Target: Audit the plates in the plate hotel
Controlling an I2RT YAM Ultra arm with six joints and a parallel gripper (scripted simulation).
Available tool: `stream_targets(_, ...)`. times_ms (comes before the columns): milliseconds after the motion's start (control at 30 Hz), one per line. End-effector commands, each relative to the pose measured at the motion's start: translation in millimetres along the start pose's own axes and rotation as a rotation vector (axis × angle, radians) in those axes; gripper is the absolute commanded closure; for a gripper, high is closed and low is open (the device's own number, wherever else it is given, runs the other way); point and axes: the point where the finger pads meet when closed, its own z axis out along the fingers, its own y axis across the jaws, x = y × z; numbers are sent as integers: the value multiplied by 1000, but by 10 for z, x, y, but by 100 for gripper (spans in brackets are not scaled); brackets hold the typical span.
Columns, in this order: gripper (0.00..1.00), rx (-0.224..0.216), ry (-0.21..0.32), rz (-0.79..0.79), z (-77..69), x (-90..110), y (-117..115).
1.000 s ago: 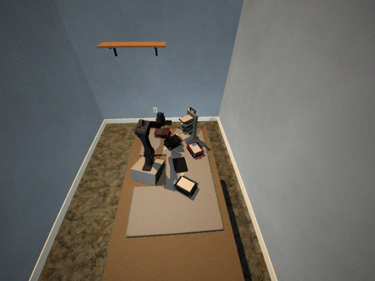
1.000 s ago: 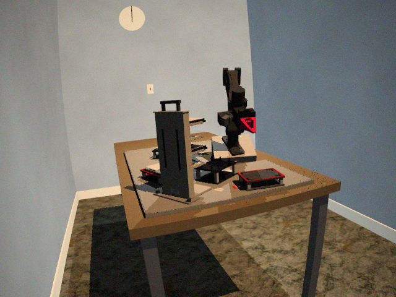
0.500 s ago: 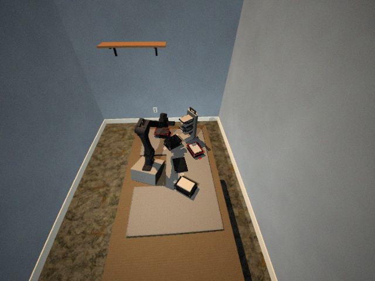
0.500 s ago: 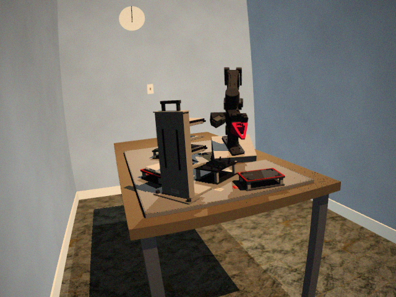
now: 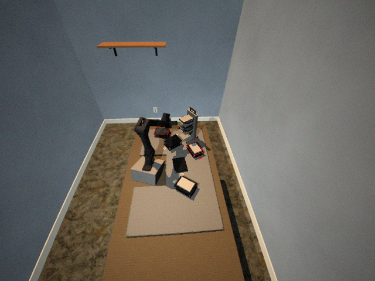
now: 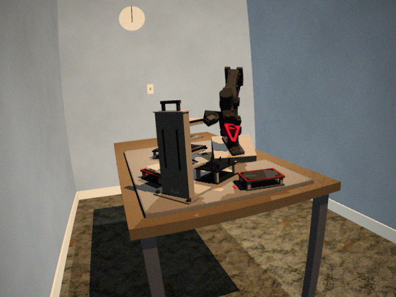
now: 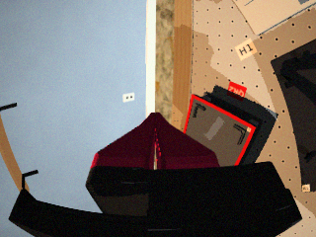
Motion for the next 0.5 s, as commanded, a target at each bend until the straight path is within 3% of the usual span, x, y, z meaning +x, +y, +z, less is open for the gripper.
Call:
stream_targets(0,100,40,-4,-18,14,-118,-132)
stream_targets(33,100,56,1,-13,20,-125,-233)
stream_targets(67,100,44,-20,-36,1,-198,-80)
stream_targets(133,100,90,-53,-61,-7,-274,-123)
stream_targets(200,100,77,-67,-74,-78,-334,-74)
stream_targets(333,100,115,-40,-59,-17,-393,-328)
stream_targets(400,100,115,-40,-59,-17,-393,-328)
stream_targets(433,100,104,-72,-84,-79,-466,-185)
stream_targets(467,100,141,-74,-92,-42,-477,-255)
